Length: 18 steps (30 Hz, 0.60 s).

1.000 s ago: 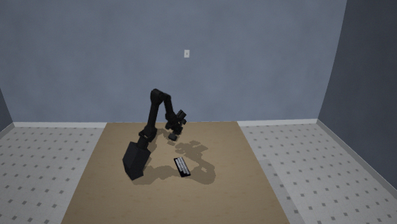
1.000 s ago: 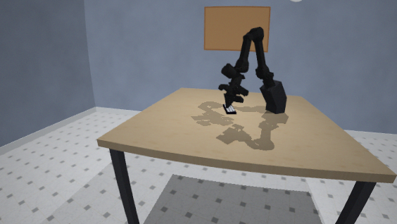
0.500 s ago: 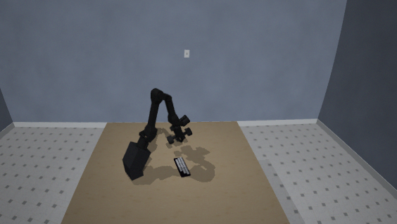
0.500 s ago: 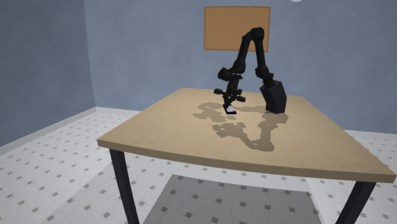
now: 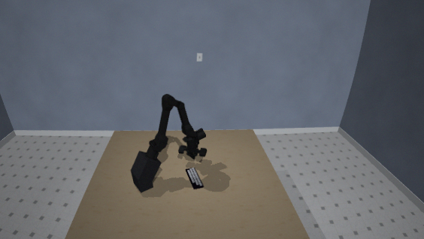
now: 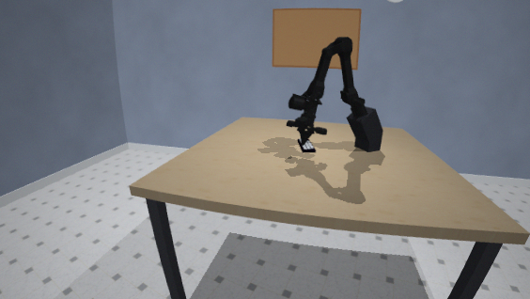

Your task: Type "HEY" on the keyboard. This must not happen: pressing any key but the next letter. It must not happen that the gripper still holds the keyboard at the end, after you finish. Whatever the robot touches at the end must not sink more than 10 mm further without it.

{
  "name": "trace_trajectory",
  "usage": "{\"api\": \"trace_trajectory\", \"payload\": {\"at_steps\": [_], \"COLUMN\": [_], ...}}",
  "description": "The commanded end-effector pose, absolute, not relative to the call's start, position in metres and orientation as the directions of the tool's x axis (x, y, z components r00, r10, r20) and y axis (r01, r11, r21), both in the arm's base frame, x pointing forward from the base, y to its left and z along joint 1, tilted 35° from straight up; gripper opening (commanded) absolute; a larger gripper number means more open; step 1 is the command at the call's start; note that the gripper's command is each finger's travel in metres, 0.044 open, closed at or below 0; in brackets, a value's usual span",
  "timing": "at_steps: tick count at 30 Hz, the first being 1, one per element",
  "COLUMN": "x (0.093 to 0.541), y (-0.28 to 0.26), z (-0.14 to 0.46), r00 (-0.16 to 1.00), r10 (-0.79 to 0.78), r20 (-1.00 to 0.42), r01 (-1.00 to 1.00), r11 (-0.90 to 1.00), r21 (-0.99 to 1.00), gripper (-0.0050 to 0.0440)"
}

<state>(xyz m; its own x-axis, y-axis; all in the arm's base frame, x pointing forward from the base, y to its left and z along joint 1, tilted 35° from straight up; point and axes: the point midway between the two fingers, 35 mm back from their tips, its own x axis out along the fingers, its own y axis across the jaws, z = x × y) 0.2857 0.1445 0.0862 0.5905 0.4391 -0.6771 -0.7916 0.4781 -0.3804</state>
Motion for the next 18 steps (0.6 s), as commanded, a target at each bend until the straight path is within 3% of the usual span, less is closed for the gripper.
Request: {"api": "trace_trajectory", "payload": {"at_steps": [1,18], "x": [0.286,0.278], "y": [0.135,0.081], "z": [0.078,0.049], "r00": [0.576,0.501], "r10": [0.418,0.315], "r20": [-0.702,-0.806], "r01": [-0.772,-0.352], "r11": [0.560,0.925], "r21": [-0.300,0.142], "gripper": [0.0000,0.0000]}}
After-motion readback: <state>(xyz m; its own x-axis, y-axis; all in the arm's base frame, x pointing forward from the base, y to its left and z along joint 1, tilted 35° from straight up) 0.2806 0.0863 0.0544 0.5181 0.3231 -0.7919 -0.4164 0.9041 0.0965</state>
